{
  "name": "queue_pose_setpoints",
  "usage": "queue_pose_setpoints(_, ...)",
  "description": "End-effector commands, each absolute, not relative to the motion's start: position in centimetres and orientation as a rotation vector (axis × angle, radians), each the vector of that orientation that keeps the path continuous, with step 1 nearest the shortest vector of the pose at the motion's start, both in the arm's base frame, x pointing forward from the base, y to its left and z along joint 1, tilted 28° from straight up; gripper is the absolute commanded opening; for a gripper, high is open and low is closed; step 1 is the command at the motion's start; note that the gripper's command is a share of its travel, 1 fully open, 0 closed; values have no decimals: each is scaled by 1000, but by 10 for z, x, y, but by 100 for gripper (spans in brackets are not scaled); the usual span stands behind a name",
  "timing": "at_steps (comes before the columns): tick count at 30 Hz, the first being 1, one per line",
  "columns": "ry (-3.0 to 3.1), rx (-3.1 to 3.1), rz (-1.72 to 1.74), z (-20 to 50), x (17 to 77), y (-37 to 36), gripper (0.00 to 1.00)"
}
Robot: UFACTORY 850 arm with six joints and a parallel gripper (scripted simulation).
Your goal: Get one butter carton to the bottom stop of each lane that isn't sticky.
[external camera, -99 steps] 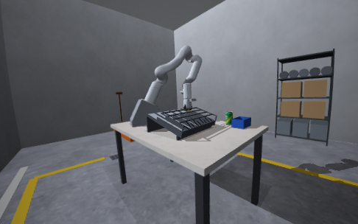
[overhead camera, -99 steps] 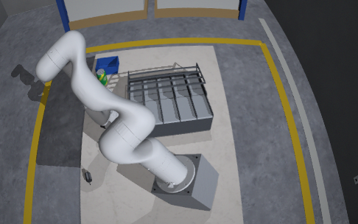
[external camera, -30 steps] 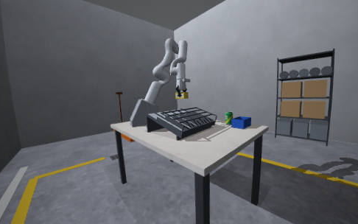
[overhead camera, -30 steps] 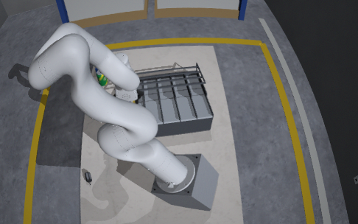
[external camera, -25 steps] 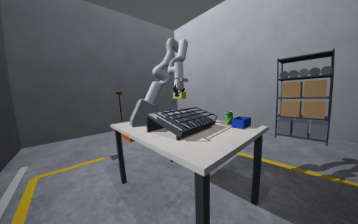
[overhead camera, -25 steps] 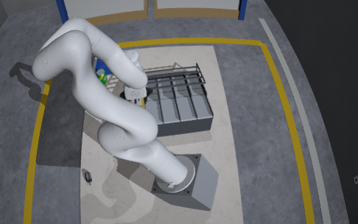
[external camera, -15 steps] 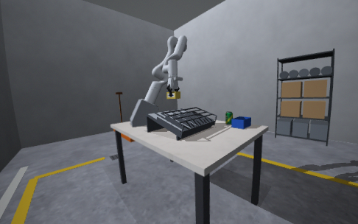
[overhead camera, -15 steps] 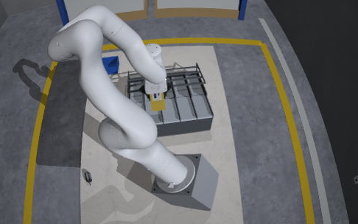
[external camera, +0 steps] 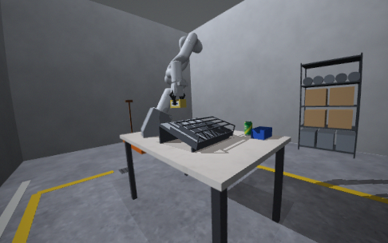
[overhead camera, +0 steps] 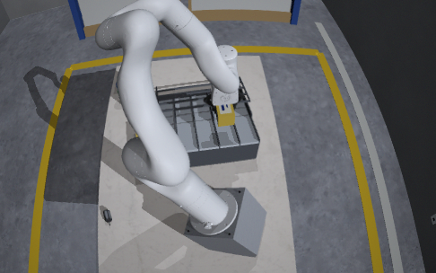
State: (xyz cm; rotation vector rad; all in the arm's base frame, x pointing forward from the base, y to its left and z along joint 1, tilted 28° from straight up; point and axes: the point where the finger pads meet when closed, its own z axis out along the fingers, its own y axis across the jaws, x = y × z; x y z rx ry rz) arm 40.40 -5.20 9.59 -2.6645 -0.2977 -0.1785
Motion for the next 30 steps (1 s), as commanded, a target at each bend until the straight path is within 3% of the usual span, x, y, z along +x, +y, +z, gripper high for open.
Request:
queue_pose_setpoints(1,-305,-2650,-171,66,438,-105,0)
queue_pose_setpoints(8,-305,-2647,-170,49,456,-134,0)
queue_pose_setpoints(30,-305,-2648,-169,34,456,-126,0)
